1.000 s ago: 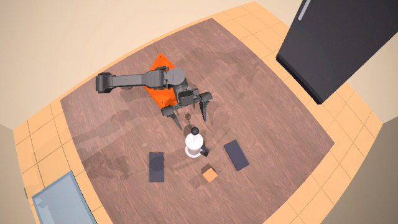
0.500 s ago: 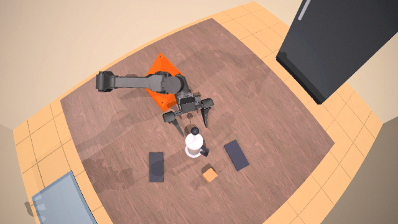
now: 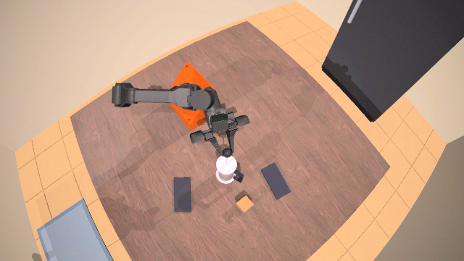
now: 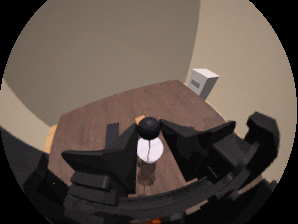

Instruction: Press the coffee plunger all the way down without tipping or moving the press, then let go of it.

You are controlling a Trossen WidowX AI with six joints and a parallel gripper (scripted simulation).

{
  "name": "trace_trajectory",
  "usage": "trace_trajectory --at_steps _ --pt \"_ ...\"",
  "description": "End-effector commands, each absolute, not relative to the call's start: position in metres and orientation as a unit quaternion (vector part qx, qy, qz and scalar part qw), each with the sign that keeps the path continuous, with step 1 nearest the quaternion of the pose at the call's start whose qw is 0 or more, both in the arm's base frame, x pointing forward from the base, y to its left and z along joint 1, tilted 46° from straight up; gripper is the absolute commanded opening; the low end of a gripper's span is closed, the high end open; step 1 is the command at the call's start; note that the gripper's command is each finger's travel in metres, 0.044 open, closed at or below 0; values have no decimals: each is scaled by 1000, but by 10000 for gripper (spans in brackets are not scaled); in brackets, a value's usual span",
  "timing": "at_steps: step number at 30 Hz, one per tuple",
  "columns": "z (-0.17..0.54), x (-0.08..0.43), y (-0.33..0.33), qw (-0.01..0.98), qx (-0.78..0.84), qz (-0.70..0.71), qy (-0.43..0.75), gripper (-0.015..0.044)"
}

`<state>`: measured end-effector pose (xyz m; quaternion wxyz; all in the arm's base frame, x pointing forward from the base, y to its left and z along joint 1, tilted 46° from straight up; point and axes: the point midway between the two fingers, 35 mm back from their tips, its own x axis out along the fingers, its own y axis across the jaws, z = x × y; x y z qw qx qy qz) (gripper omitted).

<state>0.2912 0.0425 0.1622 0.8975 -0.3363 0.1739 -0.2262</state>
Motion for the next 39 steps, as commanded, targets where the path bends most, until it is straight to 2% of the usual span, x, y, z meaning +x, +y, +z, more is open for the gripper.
trace_trajectory --at_steps 1,39 --pt "162 291 43 898 -337 -225 174 128" --pt "123 304 13 898 -334 -223 179 128"
